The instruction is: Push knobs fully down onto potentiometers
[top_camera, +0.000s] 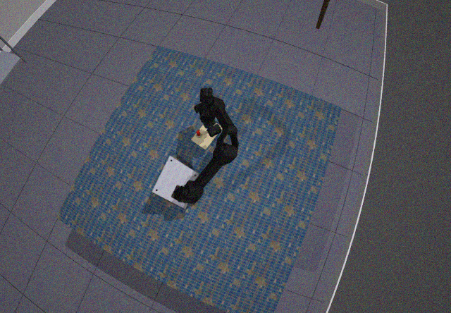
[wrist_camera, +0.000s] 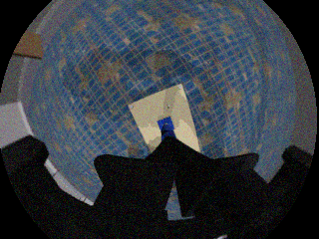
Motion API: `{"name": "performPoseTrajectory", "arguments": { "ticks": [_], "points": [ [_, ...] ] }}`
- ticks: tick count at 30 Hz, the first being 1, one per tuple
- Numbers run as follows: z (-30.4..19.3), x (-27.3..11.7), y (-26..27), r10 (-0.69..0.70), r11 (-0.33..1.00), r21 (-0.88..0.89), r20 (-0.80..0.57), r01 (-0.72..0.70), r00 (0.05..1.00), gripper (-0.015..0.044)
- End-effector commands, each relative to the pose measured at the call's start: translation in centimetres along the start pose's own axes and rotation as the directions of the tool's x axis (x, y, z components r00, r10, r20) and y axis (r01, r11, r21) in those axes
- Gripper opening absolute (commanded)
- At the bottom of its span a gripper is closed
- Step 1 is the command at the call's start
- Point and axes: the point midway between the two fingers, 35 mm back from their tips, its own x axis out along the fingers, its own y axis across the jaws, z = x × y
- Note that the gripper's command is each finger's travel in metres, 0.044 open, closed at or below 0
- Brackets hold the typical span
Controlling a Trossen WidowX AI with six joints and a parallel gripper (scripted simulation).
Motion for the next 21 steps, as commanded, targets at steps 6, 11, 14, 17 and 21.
{"name": "performPoseTrajectory", "arguments": {
  "ticks": [6,11,14,17,21],
  "points": [
    [0.12,0.35,-0.01,-0.002,1.0,0.001,0.004,0.002,1.0,0.0],
    [0.12,0.37,-0.01,-0.002,1.0,0.001,0.004,0.002,1.0,0.0],
    [0.12,0.53,-0.02,-0.003,1.0,0.001,0.004,0.002,1.0,0.0],
    [0.12,0.61,-0.02,-0.003,1.0,0.001,0.004,0.003,1.0,0.0],
    [0.12,0.61,-0.02,-0.003,1.0,0.001,0.004,0.003,1.0,0.0]
  ]
}}
